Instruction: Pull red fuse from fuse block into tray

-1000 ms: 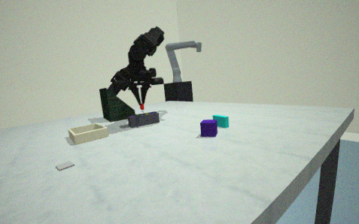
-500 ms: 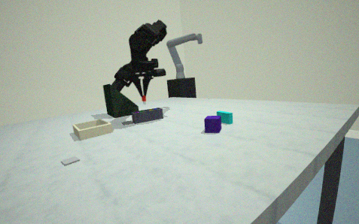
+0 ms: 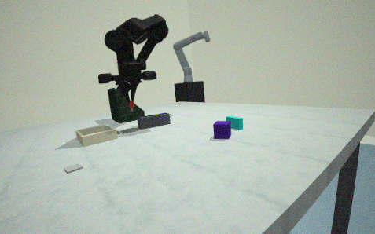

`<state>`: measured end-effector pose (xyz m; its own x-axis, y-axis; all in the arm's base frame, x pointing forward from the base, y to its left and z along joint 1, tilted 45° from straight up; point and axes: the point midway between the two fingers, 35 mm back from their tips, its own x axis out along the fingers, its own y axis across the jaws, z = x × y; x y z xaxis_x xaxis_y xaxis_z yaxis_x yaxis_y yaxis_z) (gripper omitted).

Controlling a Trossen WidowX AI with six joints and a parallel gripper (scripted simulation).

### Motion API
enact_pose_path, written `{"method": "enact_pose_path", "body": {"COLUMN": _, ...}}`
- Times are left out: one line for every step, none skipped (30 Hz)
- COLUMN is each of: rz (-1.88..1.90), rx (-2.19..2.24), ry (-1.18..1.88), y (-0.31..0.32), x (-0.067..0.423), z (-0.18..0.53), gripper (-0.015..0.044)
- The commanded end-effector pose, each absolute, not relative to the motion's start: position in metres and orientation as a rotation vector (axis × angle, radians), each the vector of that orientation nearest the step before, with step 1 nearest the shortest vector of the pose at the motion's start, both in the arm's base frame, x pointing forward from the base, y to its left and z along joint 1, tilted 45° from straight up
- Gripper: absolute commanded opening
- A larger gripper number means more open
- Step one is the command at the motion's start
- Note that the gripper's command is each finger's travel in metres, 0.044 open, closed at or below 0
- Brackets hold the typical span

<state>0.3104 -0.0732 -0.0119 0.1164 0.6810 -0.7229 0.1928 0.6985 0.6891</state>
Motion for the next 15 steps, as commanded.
{"method": "enact_pose_path", "body": {"rz": 0.416, "rx": 0.768, "ry": 1.447, "y": -0.091, "x": 0.309, "z": -0.029, "gripper": 0.0}}
{"method": "enact_pose_path", "body": {"rz": 0.415, "rx": 0.768, "ry": 1.447, "y": -0.095, "x": 0.309, "z": -0.033, "gripper": 0.0}}
{"method": "enact_pose_path", "body": {"rz": 0.415, "rx": 0.767, "ry": 1.447, "y": -0.099, "x": 0.309, "z": -0.037, "gripper": 0.0}}
{"method": "enact_pose_path", "body": {"rz": 0.416, "rx": 0.767, "ry": 1.447, "y": -0.103, "x": 0.308, "z": -0.041, "gripper": 0.0}}
{"method": "enact_pose_path", "body": {"rz": 0.416, "rx": 0.767, "ry": 1.447, "y": -0.107, "x": 0.307, "z": -0.045, "gripper": 0.0}}
{"method": "enact_pose_path", "body": {"rz": 0.416, "rx": 0.767, "ry": 1.447, "y": -0.111, "x": 0.307, "z": -0.049, "gripper": 0.0}}
{"method": "enact_pose_path", "body": {"rz": 0.416, "rx": 0.767, "ry": 1.447, "y": -0.115, "x": 0.306, "z": -0.053, "gripper": 0.0}}
{"method": "enact_pose_path", "body": {"rz": 0.417, "rx": 0.767, "ry": 1.447, "y": -0.119, "x": 0.305, "z": -0.057, "gripper": 0.0}}
{"method": "enact_pose_path", "body": {"rz": 0.417, "rx": 0.767, "ry": 1.447, "y": -0.123, "x": 0.304, "z": -0.061, "gripper": 0.0}}
{"method": "enact_pose_path", "body": {"rz": 0.418, "rx": 0.768, "ry": 1.447, "y": -0.126, "x": 0.302, "z": -0.065, "gripper": 0.0}}
{"method": "enact_pose_path", "body": {"rz": 0.419, "rx": 0.768, "ry": 1.447, "y": -0.13, "x": 0.301, "z": -0.069, "gripper": 0.0}}
{"method": "enact_pose_path", "body": {"rz": 0.42, "rx": 0.768, "ry": 1.446, "y": -0.134, "x": 0.3, "z": -0.074, "gripper": 0.0}}
{"method": "enact_pose_path", "body": {"rz": 0.421, "rx": 0.768, "ry": 1.446, "y": -0.137, "x": 0.298, "z": -0.078, "gripper": 0.0}}
{"method": "enact_pose_path", "body": {"rz": 0.422, "rx": 0.769, "ry": 1.446, "y": -0.141, "x": 0.297, "z": -0.082, "gripper": 0.0}}
{"method": "enact_pose_path", "body": {"rz": 0.423, "rx": 0.769, "ry": 1.446, "y": -0.144, "x": 0.295, "z": -0.087, "gripper": 0.0}}
